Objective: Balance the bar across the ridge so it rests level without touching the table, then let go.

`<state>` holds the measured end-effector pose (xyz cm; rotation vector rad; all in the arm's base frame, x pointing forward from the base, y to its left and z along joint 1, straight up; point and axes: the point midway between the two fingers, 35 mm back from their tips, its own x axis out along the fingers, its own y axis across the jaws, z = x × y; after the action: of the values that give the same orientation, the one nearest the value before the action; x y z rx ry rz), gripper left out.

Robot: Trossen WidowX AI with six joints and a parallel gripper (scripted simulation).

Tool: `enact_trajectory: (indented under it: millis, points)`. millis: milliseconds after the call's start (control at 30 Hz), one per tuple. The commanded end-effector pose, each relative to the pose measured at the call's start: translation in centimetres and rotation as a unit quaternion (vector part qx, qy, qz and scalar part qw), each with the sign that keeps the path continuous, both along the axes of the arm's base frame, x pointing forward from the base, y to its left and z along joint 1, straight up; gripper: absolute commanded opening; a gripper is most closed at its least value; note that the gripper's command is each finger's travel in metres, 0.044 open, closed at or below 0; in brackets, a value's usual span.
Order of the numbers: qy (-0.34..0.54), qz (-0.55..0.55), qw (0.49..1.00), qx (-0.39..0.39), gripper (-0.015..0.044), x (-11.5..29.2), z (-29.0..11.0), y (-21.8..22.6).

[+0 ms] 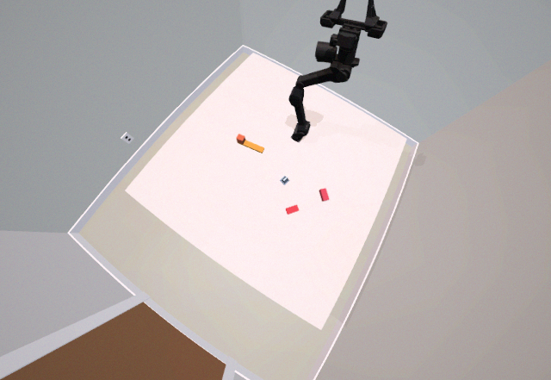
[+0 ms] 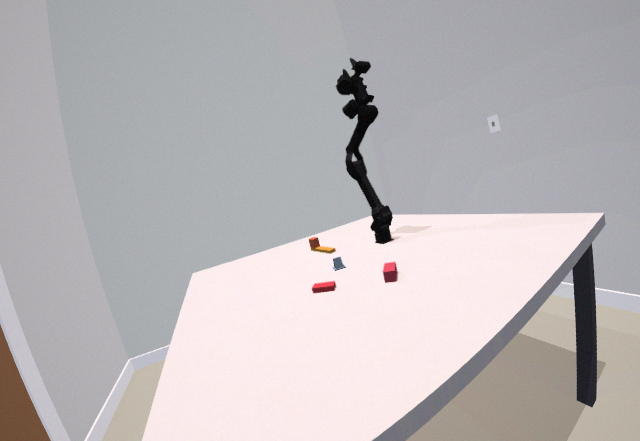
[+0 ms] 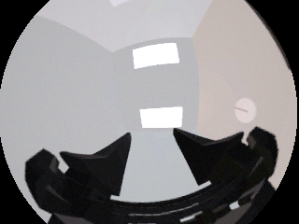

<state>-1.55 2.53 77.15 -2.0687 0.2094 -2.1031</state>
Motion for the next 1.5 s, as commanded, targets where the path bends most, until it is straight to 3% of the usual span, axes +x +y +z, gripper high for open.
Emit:
enact_trajectory:
  millis: [0, 300, 633, 1467]
  points:
    - [0.003, -0.055, 0.998, -0.034, 0.0315, -0.1, 0.0, 2.2]
    - [0.004, -0.214, 0.971, -0.109, 0.0315, 0.4, -0.2, 7.3]
    - [0.0, -0.388, 0.902, -0.189, 0.0315, 2.5, -1.3, 12.6]
    - [-0.036, -0.702, 0.613, -0.36, 0.0315, 13.7, -7.0, 21.5]
